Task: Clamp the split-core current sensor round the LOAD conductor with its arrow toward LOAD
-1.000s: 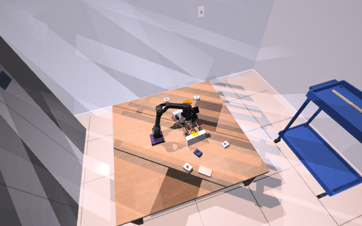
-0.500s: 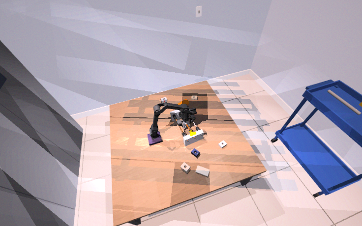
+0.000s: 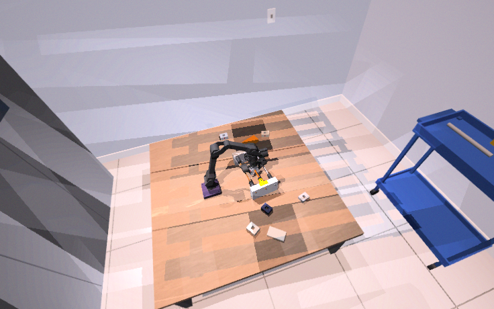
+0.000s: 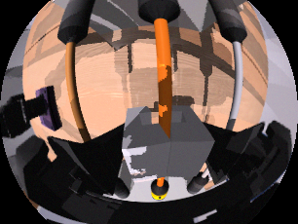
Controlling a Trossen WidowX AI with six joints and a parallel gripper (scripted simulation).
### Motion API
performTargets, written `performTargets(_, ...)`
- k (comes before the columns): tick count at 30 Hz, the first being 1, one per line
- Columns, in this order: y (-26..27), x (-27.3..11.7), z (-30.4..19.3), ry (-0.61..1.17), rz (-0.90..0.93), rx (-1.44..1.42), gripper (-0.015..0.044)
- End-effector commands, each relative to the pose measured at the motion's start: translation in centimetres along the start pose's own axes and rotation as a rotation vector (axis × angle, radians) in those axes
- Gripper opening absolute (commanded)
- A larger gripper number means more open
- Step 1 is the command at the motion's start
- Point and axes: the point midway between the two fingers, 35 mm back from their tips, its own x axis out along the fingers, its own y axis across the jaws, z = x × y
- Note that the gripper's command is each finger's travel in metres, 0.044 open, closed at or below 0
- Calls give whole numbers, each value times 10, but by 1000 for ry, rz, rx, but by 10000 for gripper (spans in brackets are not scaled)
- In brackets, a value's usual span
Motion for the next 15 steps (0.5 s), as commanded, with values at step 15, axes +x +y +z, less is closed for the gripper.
performTargets(15, 0, 0, 0, 0, 0, 0, 195)
